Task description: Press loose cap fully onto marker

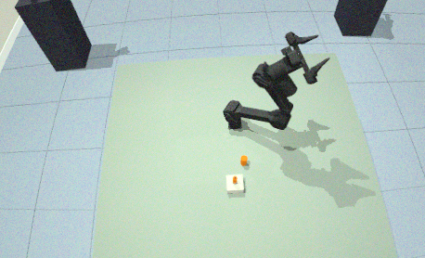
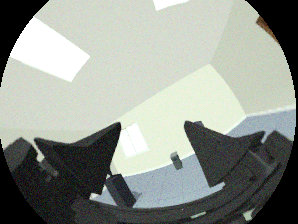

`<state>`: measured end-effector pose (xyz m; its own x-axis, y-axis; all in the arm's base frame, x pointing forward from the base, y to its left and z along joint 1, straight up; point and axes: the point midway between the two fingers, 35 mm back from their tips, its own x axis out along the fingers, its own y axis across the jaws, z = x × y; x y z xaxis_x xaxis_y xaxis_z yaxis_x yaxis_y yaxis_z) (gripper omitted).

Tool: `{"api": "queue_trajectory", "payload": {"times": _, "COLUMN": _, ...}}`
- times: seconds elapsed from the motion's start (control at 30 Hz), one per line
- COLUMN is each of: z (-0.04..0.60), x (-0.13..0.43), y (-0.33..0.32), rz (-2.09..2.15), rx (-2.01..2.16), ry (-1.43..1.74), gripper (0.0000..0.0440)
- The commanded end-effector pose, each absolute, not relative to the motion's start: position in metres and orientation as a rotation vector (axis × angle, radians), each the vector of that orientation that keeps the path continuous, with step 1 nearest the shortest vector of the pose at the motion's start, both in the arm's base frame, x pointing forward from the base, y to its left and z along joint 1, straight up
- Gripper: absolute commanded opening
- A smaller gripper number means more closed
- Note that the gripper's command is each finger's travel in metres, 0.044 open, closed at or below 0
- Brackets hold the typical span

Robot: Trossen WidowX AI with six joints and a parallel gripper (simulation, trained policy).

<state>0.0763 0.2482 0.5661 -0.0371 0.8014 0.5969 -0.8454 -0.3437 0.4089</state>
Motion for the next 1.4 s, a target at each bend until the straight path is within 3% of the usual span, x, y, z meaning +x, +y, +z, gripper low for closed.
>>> {"api": "queue_trajectory", "payload": {"times": 0.0, "z": 0.568, "x": 0.075, "y": 0.247, "rz": 1.69, "rx": 0.926, "ry": -0.074, "gripper": 0.0375}}
{"api": "queue_trajectory", "payload": {"times": 0.17, "z": 0.577, "x": 0.071, "y": 0.245, "rz": 1.708, "rx": 0.961, "ry": -0.116, "gripper": 0.0252}}
{"api": "queue_trajectory", "payload": {"times": 0.23, "z": 0.581, "x": 0.069, "y": 0.243, "rz": 1.714, "rx": 0.975, "ry": -0.135, "gripper": 0.0222}}
{"api": "queue_trajectory", "payload": {"times": 0.93, "z": 0.612, "x": 0.057, "y": 0.226, "rz": 1.732, "rx": 1.122, "ry": -0.351, "gripper": 0.0283}}
{"api": "queue_trajectory", "payload": {"times": 1.37, "z": 0.627, "x": 0.048, "y": 0.211, "rz": 1.739, "rx": 1.221, "ry": -0.469, "gripper": 0.0299}}
